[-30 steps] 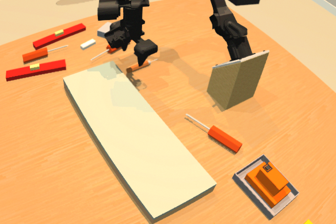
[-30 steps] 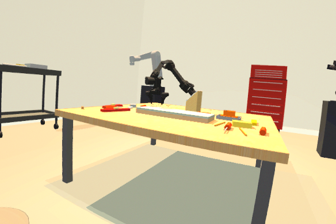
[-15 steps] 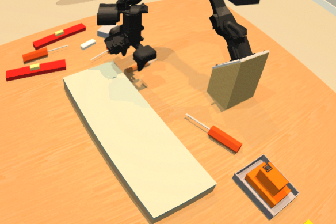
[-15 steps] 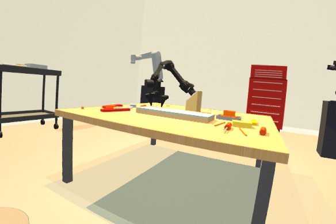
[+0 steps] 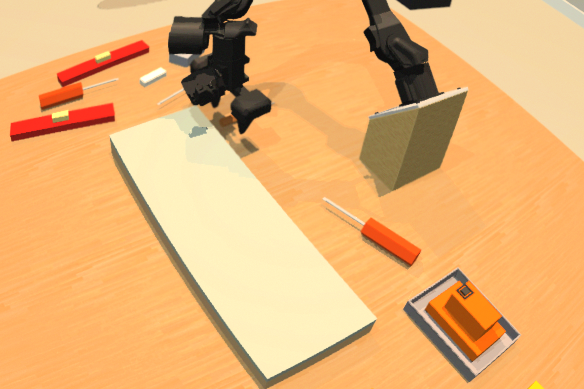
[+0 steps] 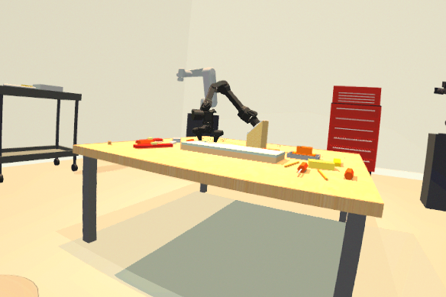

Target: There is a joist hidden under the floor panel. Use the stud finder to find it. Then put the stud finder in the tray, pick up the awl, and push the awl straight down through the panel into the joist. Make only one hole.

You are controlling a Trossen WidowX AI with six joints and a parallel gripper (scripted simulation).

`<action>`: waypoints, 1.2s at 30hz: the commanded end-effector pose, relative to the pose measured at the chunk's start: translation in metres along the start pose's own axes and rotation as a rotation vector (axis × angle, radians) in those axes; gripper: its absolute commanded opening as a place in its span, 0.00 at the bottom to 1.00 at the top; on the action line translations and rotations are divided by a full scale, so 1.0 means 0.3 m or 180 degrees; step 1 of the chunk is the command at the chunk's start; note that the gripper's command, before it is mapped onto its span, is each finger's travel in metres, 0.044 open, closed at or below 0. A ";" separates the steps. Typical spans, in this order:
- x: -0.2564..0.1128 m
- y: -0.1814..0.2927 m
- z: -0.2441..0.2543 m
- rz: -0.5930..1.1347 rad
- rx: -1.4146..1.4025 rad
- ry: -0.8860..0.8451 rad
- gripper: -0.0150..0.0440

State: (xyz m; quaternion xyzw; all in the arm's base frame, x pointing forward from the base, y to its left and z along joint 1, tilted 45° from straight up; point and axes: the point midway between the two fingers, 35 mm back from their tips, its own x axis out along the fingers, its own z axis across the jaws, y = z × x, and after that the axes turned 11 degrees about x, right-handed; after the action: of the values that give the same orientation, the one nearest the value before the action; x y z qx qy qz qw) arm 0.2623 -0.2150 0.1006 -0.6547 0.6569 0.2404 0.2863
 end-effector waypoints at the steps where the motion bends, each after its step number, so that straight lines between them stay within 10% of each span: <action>1: 0.017 0.003 0.002 0.0006 -0.0008 -0.0008 1.00; 16: 0.017 0.003 0.002 0.0006 -0.0008 -0.0008 0.38; 36: -0.213 -0.007 0.009 0.0013 0.0000 -0.0057 0.25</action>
State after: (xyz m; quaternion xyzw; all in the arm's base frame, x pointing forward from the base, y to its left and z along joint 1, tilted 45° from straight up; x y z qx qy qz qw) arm 0.2642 -0.1796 0.1295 -0.6501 0.6559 0.2490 0.2917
